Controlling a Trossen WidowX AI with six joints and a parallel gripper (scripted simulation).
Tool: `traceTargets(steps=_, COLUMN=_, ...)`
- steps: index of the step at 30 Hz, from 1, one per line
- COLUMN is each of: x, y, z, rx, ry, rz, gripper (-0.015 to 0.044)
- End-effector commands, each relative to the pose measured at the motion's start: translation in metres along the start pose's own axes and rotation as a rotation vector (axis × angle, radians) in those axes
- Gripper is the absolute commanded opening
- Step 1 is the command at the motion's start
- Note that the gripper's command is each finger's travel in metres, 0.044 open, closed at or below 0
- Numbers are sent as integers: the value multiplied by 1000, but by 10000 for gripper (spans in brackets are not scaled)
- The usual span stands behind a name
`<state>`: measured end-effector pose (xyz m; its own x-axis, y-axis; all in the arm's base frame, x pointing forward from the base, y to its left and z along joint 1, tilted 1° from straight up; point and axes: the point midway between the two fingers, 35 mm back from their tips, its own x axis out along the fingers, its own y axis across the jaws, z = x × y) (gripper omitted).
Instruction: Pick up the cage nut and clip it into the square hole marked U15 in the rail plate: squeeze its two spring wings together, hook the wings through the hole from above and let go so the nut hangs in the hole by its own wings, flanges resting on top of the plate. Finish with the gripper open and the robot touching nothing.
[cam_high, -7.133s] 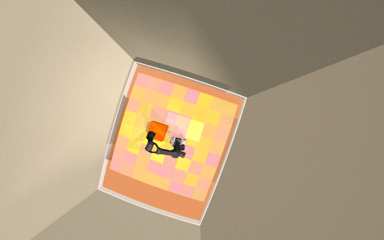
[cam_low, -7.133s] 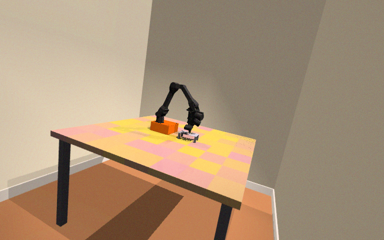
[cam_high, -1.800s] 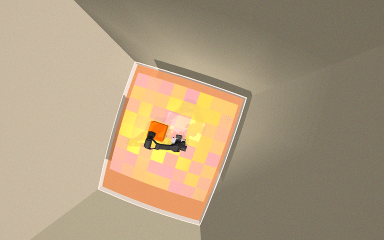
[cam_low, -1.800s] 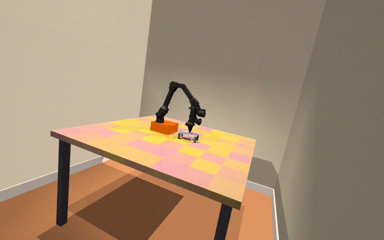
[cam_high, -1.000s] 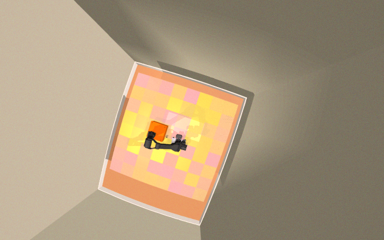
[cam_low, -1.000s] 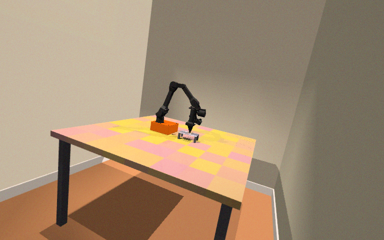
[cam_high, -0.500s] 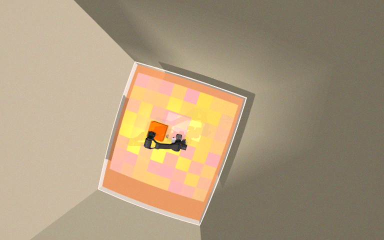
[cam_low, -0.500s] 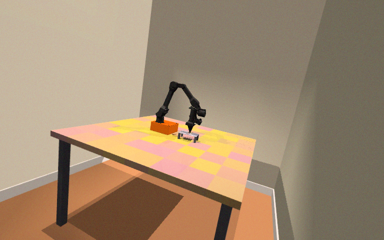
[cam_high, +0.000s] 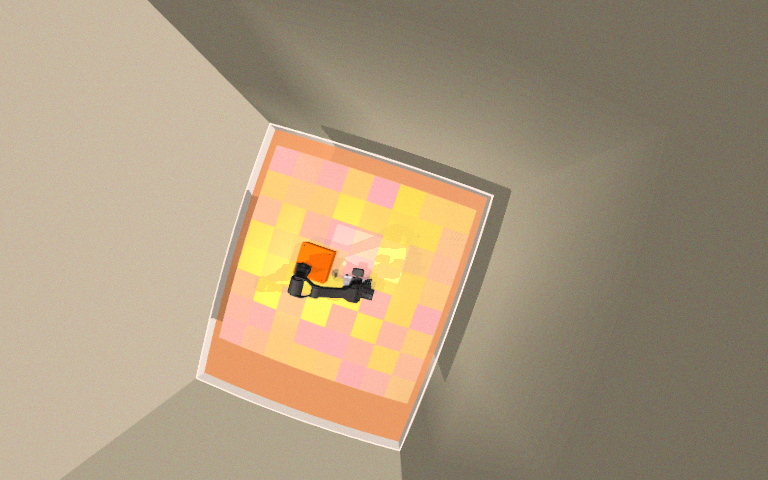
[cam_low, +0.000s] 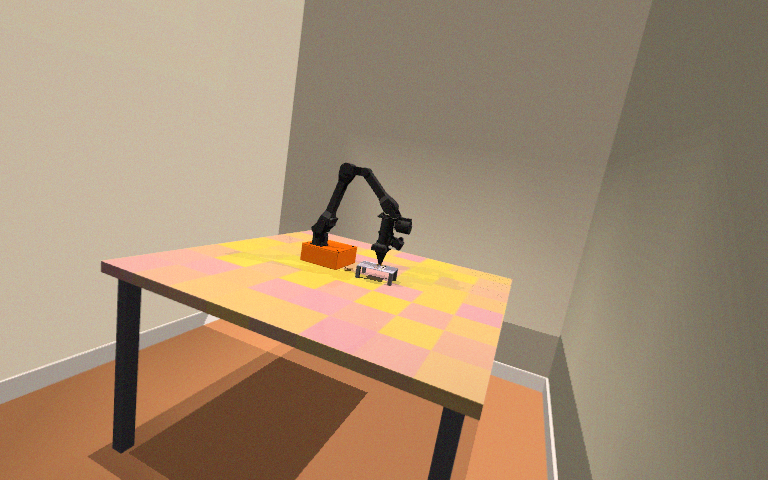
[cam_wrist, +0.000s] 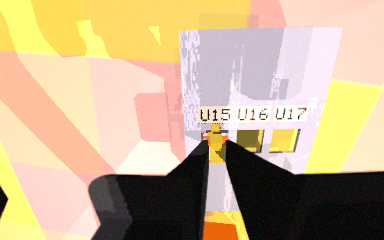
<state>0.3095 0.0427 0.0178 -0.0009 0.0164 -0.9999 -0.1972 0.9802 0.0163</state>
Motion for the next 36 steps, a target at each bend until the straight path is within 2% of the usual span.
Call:
traceTargets(steps=1, x=0, y=0, z=0, rx=0, ry=0, rz=0, gripper=62)
traceTargets(steps=15, x=0, y=0, z=0, rx=0, ry=0, rz=0, gripper=429)
traceTargets(steps=16, x=0, y=0, z=0, rx=0, ry=0, rz=0, gripper=440)
traceTargets(steps=19, x=-3, y=0, z=0, rx=0, ry=-1, rz=0, gripper=440)
traceTargets(steps=22, x=-39, y=0, z=0, rx=4, ry=-12, rz=-2, gripper=440)
traceTargets(steps=24, x=-50, y=0, z=-1, rx=5, ry=-16, rz=-3, gripper=440)
traceTargets(steps=36, x=-50, y=0, z=-1, rx=5, ry=-16, rz=-3, gripper=440)
